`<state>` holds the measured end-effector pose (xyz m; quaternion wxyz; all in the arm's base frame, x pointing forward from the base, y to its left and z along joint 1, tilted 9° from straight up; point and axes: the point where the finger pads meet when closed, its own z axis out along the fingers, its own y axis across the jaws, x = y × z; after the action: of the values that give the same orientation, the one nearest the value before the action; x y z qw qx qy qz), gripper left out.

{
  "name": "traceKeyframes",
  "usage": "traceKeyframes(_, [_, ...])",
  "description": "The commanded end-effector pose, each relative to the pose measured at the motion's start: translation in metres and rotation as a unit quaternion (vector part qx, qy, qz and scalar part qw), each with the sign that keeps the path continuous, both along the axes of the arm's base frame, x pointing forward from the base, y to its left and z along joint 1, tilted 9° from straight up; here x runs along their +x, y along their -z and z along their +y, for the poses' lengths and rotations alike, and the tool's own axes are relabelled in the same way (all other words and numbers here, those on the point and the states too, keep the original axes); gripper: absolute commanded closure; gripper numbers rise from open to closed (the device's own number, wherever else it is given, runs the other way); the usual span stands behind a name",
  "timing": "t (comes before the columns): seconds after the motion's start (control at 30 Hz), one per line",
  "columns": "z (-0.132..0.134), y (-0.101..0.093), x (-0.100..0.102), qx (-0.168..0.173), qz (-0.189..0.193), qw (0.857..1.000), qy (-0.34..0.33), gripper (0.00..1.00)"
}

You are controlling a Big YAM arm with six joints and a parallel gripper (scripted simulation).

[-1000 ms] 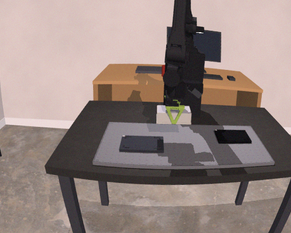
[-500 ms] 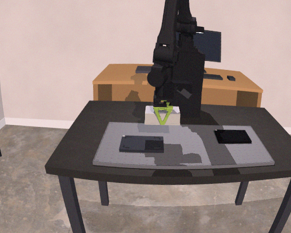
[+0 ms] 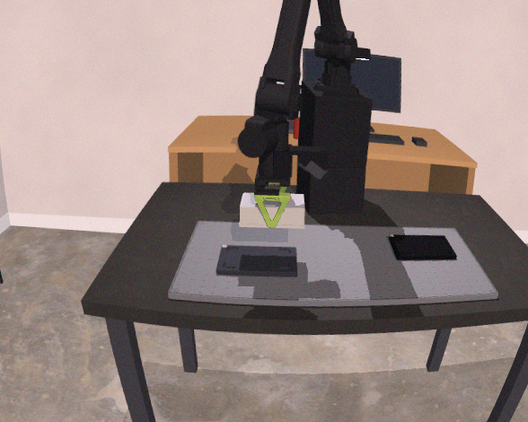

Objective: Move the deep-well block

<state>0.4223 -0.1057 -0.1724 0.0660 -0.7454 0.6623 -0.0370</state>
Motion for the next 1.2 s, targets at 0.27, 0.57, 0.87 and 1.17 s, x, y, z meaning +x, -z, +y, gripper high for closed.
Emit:
traceKeyframes(0.27, [-0.040, -0.022, 0.028, -0.008, -0.024, 1.000, -0.004, 1.00])
traceKeyframes(0.57, [-0.030, -0.010, 0.020, -0.004, -0.013, 1.000, -0.005, 1.00])
traceKeyframes(0.87, [-0.030, -0.010, 0.019, -0.004, -0.013, 1.000, -0.005, 1.00])
traceKeyframes(1.17, [-0.028, -0.016, 0.015, -0.004, -0.012, 1.000, -0.007, 1.00])
